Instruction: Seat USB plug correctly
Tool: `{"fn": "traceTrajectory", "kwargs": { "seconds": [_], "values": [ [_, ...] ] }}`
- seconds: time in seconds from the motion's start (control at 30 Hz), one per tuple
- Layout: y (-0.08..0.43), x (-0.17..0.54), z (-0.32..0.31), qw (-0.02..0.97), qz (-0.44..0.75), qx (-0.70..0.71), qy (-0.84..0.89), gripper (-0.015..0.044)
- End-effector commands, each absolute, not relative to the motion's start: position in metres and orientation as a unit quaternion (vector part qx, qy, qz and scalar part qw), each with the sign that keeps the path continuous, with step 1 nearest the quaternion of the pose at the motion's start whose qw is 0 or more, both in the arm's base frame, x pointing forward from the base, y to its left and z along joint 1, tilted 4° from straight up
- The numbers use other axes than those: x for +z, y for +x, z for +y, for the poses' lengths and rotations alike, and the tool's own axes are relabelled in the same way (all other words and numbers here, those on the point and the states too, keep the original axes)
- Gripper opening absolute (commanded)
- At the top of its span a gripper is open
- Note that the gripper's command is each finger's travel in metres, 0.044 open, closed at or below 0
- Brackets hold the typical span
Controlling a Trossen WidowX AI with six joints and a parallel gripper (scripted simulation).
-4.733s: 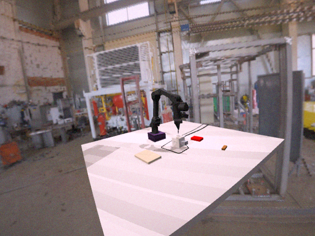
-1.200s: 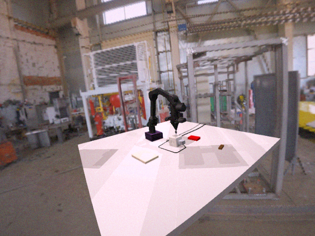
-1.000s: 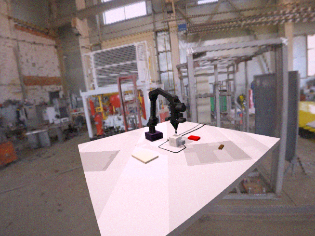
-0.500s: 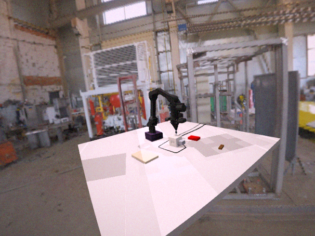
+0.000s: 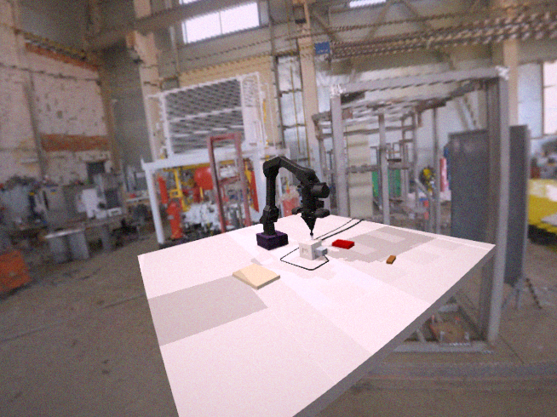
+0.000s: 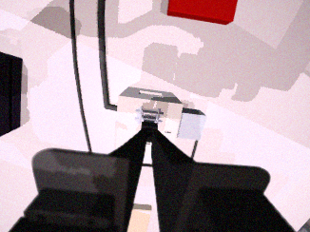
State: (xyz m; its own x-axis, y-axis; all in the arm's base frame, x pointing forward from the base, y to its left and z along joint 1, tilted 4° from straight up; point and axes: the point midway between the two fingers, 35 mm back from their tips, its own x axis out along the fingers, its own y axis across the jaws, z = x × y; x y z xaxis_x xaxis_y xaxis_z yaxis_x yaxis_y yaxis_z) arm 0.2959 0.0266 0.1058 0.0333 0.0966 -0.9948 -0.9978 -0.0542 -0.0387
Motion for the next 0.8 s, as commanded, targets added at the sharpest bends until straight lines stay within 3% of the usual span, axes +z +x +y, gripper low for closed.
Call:
{"fn": "traceTrajectory", "kwargs": {
  "seconds": [0.0,0.77],
  "values": [
    [0.2960,0.1049,0.0277,0.520,0.452,0.528,-0.496,0.0000],
    [0.2958,0.1023,0.0292,0.521,0.451,0.529,-0.496,0.0000]
  ]
}}
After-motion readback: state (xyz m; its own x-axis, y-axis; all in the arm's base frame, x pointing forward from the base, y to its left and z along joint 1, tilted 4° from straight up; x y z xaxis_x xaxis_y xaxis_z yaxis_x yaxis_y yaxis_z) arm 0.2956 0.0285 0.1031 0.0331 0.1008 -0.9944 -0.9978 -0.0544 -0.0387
